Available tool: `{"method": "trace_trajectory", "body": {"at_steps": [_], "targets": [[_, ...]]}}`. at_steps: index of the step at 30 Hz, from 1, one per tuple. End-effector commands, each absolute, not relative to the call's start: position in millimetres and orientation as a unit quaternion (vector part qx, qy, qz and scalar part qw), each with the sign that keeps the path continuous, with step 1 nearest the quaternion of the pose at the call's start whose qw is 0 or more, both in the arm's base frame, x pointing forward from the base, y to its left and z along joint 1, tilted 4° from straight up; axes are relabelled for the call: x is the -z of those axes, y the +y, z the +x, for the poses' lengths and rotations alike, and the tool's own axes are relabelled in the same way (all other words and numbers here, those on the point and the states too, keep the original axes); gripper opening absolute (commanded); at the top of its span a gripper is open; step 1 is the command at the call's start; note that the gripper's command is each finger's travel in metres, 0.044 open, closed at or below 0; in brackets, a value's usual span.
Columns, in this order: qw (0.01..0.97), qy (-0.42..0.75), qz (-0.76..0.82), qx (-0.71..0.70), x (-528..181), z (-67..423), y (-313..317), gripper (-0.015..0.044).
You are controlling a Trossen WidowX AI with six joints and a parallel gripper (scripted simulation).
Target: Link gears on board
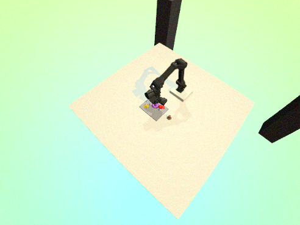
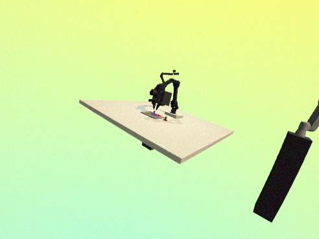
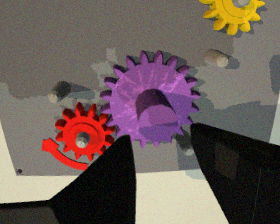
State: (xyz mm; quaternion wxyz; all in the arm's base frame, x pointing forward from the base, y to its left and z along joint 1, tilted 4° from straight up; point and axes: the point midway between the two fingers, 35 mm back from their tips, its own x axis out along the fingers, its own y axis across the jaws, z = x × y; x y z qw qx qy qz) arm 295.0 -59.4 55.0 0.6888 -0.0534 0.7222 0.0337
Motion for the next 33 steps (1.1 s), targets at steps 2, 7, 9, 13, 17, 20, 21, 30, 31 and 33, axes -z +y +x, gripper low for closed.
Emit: {"method": "trace_trajectory", "body": {"at_steps": [2, 7, 9, 13, 17, 20, 21, 30, 31, 33], "targets": [[0.694, 0.717, -0.053, -0.03, -81, 297, -59, 0.014], [0.698, 0.716, -0.029, -0.006, -74, 304, -40, 0.0219], [0.699, 0.715, 0.008, 0.029, -73, 310, -11, 0.0271], [0.693, 0.709, 0.081, 0.1, -71, 314, 47, 0.0376], [0.684, 0.701, 0.132, 0.15, -69, 312, 91, 0.044], [0.678, 0.696, 0.158, 0.177, -68, 308, 114, 0.044], [0.678, 0.695, 0.159, 0.178, -68, 307, 114, 0.044], [0.678, 0.695, 0.16, 0.178, -68, 306, 114, 0.044], [0.678, 0.695, 0.16, 0.178, -66, 306, 114, 0.044], [0.678, 0.695, 0.16, 0.178, -60, 306, 114, 0.044]]}}
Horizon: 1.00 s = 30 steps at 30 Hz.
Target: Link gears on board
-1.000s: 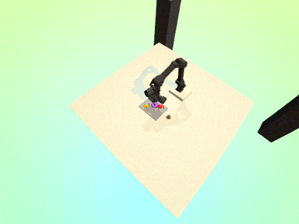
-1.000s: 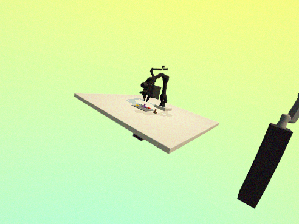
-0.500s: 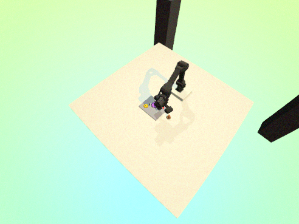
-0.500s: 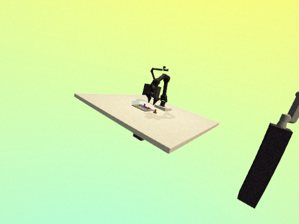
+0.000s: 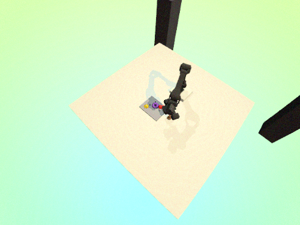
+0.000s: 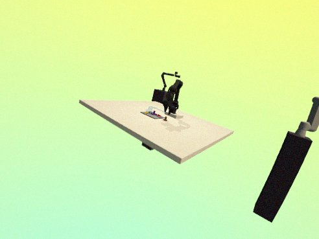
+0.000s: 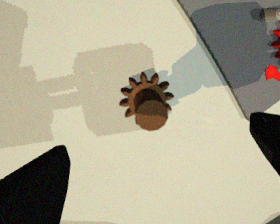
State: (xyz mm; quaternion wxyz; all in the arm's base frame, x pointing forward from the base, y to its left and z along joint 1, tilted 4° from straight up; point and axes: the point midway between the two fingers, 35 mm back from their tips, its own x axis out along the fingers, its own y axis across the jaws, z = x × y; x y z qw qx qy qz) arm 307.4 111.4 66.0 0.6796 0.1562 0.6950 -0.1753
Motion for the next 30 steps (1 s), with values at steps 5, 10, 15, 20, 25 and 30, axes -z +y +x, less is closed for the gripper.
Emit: {"method": "trace_trajectory", "body": {"at_steps": [5, 10, 15, 20, 25, 30], "targets": [[0.678, 0.695, 0.16, 0.178, -45, 306, 113, 0.044], [0.678, 0.695, 0.16, 0.178, -41, 306, 113, 0.044], [0.678, 0.695, 0.16, 0.178, -33, 305, 113, 0.044], [0.678, 0.695, 0.16, 0.178, -25, 305, 113, 0.044], [0.678, 0.695, 0.16, 0.178, -18, 304, 112, 0.044], [0.678, 0.695, 0.16, 0.178, -18, 304, 112, 0.0387]]}}
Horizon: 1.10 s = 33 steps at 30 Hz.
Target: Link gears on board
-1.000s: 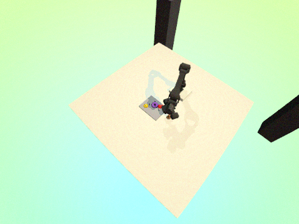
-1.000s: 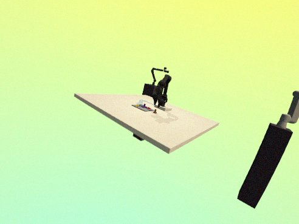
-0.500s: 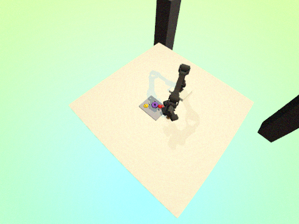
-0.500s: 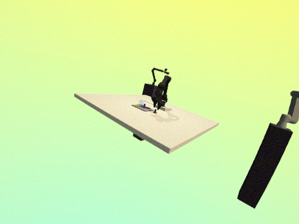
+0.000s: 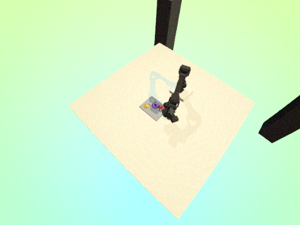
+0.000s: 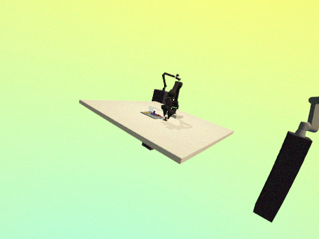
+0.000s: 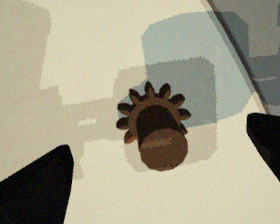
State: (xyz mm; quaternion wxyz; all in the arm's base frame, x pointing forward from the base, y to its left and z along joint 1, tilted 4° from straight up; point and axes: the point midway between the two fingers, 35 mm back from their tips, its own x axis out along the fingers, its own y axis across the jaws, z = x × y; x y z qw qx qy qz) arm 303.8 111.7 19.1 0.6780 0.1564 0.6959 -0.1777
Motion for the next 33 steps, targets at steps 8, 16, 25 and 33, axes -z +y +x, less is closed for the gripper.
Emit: {"method": "trace_trajectory", "body": {"at_steps": [8, 16, 25, 33], "targets": [[0.678, 0.695, 0.16, 0.178, -18, 304, 112, 0.0177], [0.678, 0.695, 0.16, 0.178, -18, 304, 112, 0.0046], [0.678, 0.695, 0.16, 0.178, -21, 305, 113, 0.0], [0.678, 0.695, 0.16, 0.178, -39, 309, 114, 0.0]]}}
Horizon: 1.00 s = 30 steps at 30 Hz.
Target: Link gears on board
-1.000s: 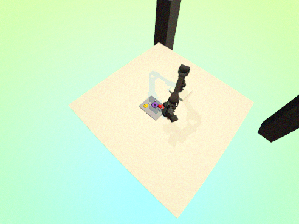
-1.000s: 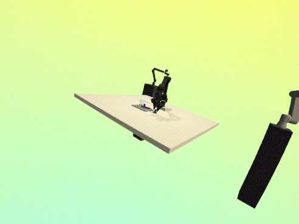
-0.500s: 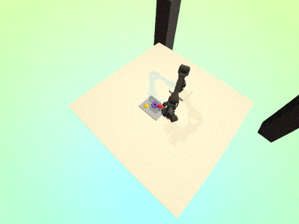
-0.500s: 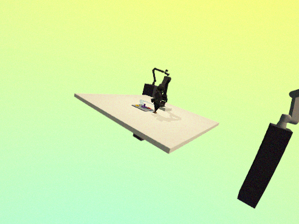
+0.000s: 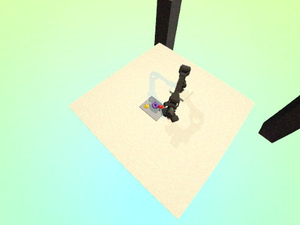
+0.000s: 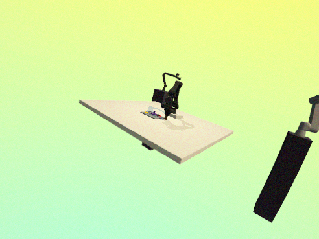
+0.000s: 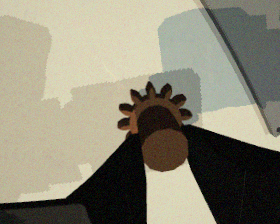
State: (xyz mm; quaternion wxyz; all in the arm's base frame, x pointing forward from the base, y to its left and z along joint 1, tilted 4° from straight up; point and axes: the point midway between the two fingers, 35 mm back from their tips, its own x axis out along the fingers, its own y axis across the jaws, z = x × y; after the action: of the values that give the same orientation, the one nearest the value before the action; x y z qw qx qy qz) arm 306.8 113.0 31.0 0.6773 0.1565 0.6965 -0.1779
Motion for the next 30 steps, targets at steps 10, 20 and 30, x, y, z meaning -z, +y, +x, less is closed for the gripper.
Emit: {"method": "trace_trajectory", "body": {"at_steps": [10, 20, 30], "targets": [[0.678, 0.695, 0.16, 0.178, -62, 312, 116, 0.0], [0.678, 0.694, 0.16, 0.178, -86, 314, 116, 0.0], [0.678, 0.694, 0.161, 0.178, -109, 314, 116, 0.0]]}}
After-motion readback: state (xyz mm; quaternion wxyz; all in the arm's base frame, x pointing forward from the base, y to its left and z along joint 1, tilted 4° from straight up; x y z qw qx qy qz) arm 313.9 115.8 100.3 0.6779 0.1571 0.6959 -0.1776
